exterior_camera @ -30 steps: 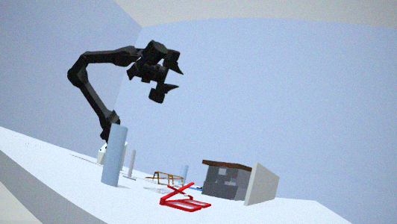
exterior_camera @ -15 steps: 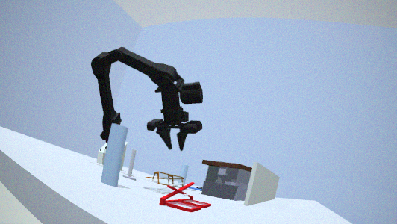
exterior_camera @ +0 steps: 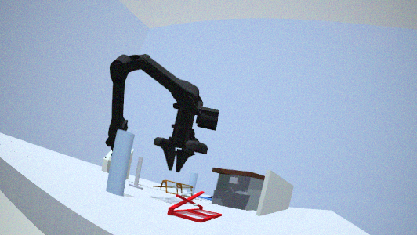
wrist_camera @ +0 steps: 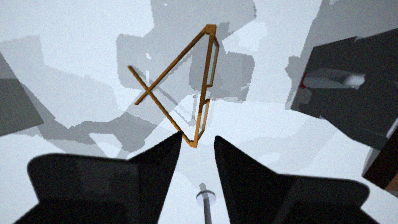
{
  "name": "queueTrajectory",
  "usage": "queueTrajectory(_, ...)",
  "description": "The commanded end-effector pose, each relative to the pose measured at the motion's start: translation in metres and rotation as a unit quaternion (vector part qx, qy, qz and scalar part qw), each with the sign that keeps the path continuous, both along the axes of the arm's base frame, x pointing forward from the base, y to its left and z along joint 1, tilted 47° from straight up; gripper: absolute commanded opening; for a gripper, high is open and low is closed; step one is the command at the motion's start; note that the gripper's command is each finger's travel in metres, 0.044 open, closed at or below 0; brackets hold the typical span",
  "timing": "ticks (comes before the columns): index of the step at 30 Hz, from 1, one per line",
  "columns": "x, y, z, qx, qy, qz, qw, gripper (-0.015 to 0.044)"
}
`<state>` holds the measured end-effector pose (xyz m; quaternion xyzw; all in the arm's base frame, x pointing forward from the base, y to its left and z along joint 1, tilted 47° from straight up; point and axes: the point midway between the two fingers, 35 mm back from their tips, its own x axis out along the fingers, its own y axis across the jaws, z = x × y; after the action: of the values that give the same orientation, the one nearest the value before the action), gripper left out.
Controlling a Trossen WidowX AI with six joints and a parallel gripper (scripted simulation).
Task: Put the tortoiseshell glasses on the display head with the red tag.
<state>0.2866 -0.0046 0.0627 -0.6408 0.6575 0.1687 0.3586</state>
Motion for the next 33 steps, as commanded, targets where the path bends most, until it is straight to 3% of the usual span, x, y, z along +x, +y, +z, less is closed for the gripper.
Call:
queueTrajectory(1,0.000,-0.001,0.000,-0.004,-0.001,-0.002,1.000,0.0120)
queueTrajectory(33,0.007,-0.031,-0.028,-0.003,-0.002,-0.001,1.000,0.0120)
